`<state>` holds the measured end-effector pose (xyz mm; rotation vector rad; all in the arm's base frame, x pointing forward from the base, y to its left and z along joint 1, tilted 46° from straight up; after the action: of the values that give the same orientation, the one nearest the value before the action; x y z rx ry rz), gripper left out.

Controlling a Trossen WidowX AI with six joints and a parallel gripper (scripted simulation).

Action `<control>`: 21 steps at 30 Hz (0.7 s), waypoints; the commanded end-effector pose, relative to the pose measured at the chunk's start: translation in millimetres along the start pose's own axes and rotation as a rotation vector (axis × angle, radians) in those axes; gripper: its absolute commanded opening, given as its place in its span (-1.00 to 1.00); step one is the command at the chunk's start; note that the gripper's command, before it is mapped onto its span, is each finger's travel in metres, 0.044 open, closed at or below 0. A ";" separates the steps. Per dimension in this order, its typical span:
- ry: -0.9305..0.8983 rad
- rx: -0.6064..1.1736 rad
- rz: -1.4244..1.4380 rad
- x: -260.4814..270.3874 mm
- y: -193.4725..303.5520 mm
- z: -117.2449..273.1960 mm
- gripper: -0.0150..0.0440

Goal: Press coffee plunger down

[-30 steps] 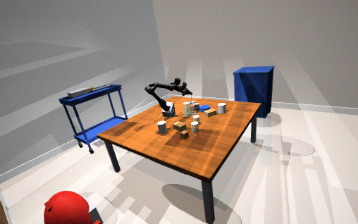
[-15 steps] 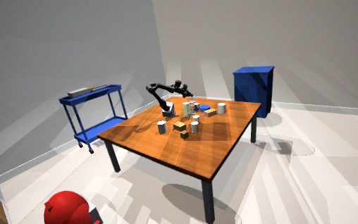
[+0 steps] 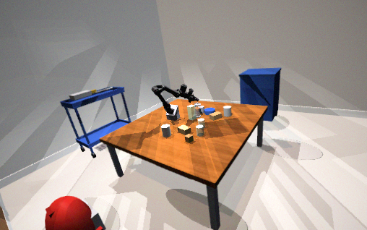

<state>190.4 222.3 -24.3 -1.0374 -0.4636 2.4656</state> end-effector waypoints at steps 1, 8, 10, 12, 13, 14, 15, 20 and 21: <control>0.003 0.051 0.029 -0.3 16.5 -6.7 -0.08; 0.003 0.051 0.029 0.3 14.3 -8.8 -0.08; 0.004 0.051 0.029 0.4 14.1 -9.0 -0.08; 0.004 0.051 0.029 0.6 13.8 -9.1 -0.08; 0.004 0.051 0.029 0.6 13.7 -9.1 -0.08; 0.004 0.050 0.029 0.7 13.6 -9.1 -0.08; 0.004 0.050 0.029 0.8 13.5 -9.2 -0.08; 0.004 0.050 0.028 1.1 12.5 -9.8 -0.08; 0.004 0.050 0.028 1.2 12.3 -9.9 -0.08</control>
<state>193.2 217.3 -33.5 -1.0308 -0.4185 2.4770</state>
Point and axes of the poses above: the point midway between the two fingers, 35 mm back from their tips, its own z axis back along the fingers, its own x axis across the jaws, y = z × x, the point moved 1 cm from there along z, back along the fingers, and after that the axes turned 1 degree about z, right-handed, at the moved point
